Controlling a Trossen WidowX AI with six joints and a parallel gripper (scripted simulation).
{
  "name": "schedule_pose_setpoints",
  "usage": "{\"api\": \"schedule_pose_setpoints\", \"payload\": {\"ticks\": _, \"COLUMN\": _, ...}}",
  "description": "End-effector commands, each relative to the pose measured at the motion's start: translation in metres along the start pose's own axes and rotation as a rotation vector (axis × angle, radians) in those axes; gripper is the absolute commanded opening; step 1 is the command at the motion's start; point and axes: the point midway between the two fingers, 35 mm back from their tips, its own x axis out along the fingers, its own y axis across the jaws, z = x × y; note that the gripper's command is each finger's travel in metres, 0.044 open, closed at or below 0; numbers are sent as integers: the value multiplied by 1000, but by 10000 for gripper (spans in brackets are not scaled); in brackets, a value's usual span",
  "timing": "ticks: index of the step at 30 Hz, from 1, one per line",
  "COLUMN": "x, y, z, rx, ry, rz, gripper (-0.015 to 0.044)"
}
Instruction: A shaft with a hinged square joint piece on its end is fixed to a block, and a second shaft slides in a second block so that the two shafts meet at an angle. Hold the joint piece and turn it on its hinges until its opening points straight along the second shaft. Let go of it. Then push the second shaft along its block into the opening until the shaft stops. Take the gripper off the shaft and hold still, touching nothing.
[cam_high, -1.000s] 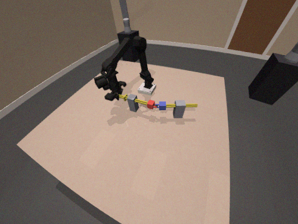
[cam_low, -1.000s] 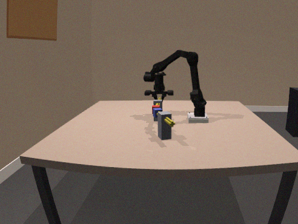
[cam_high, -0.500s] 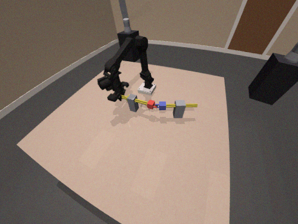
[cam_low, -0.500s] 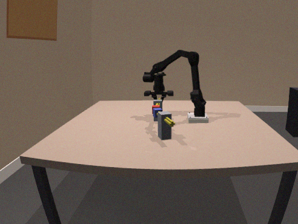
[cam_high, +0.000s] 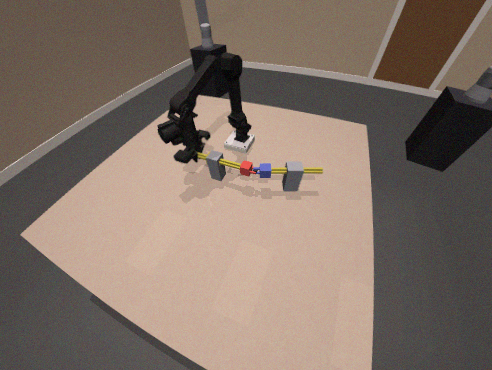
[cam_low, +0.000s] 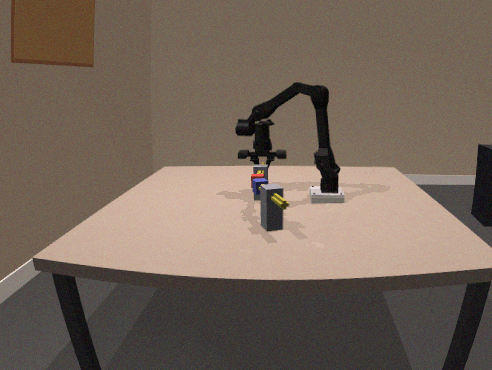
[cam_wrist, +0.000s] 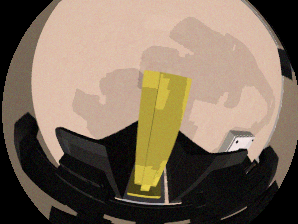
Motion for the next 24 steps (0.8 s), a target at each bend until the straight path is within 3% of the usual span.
{"api": "schedule_pose_setpoints", "payload": {"ticks": 1, "x": 0, "y": 0, "z": 0, "rx": -1, "ry": 1, "rz": -1, "gripper": 67}}
{"api": "schedule_pose_setpoints", "payload": {"ticks": 6, "x": 0, "y": 0, "z": 0, "rx": -1, "ry": 1, "rz": -1, "gripper": 67}}
{"api": "schedule_pose_setpoints", "payload": {"ticks": 20, "x": 0, "y": 0, "z": 0, "rx": -1, "ry": 1, "rz": -1, "gripper": 434}}
{"api": "schedule_pose_setpoints", "payload": {"ticks": 24, "x": 0, "y": 0, "z": 0, "rx": -1, "ry": 1, "rz": -1, "gripper": 440}}
